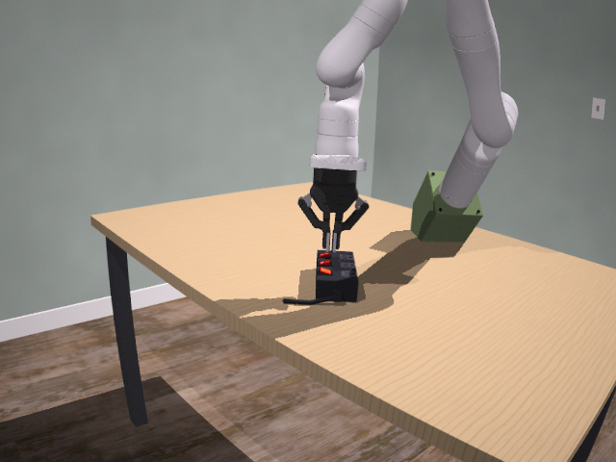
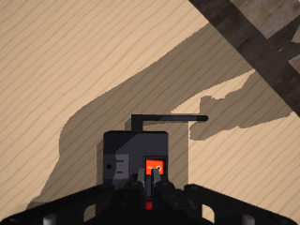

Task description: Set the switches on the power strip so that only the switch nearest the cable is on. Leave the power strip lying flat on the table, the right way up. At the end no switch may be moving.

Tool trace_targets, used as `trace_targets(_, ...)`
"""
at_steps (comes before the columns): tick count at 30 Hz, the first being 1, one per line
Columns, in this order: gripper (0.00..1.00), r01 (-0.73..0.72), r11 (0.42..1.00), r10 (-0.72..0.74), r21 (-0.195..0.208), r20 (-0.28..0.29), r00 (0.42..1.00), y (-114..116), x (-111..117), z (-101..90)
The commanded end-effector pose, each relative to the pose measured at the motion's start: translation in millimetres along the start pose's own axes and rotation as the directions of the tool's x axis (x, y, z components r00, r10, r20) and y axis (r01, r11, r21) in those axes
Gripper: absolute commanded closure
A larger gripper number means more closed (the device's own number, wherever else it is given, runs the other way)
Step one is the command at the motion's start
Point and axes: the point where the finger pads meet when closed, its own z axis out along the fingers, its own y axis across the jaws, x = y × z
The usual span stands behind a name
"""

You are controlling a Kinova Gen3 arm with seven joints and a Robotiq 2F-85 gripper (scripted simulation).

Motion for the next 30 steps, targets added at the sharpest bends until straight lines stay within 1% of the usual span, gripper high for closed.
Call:
trace_targets(1,0.0,0.0,1.0,0.0,-0.001,0.0,1.0,0,0,-0.8)
trace_targets(5,0.0,0.0,1.0,0.0,-0.001,0.0,1.0,0,0,-5.3)
trace_targets(8,0.0,0.0,1.0,0.0,-0.001,0.0,1.0,0,0,-12.8)
trace_targets(10,0.0,0.0,1.0,0.0,-0.001,0.0,1.0,0,0,-12.8)
trace_targets(14,0.0,0.0,1.0,0.0,-0.001,0.0,1.0,0,0,-28.0)
trace_targets(25,0.0,0.0,1.0,0.0,-0.001,0.0,1.0,0,0,-79.3)
trace_targets(27,0.0,0.0,1.0,0.0,-0.001,0.0,1.0,0,0,-79.3)
trace_targets(30,0.0,0.0,1.0,0.0,-0.001,0.0,1.0,0,0,-89.2)
